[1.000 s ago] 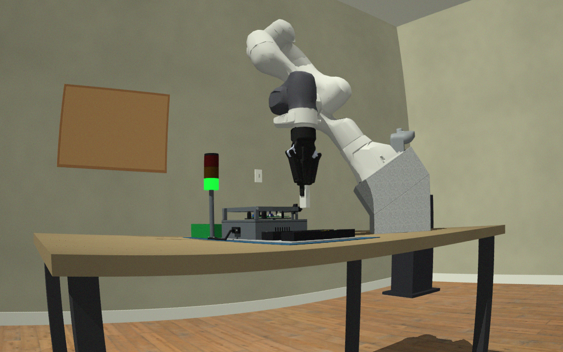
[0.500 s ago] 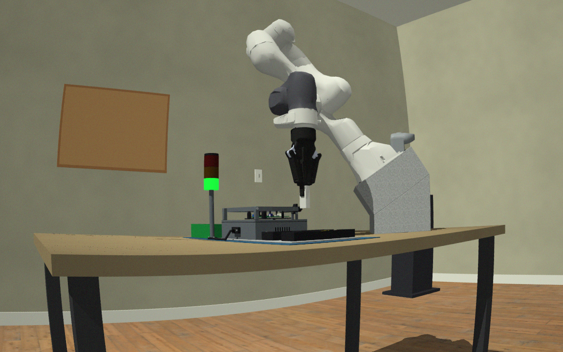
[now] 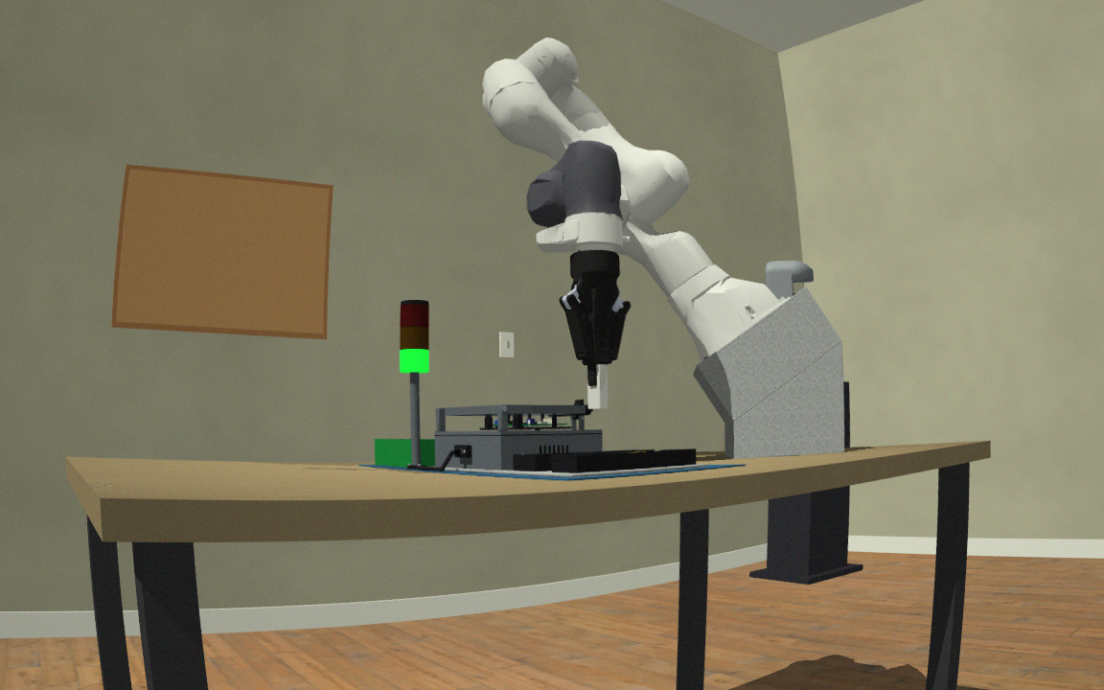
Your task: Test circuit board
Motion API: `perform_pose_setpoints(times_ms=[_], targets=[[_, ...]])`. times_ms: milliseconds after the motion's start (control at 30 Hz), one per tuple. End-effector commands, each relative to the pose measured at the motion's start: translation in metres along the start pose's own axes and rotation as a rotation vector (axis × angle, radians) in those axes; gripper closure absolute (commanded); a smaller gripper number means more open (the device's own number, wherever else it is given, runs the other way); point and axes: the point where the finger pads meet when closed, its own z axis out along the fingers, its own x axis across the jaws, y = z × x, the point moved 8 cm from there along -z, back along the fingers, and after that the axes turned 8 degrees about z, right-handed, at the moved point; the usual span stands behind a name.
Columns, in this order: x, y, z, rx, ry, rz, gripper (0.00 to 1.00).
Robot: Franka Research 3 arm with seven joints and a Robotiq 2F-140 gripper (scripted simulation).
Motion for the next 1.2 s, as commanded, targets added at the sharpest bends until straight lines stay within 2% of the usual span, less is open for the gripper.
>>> perform_pose_setpoints(times_ms=[0,1167], targets=[[-0.0005,0.0003,0.0008,-0.003,0.000,0.007,1.00],[-0.0005,0.0003,0.0041,-0.003,0.000,0.007,1.00]])
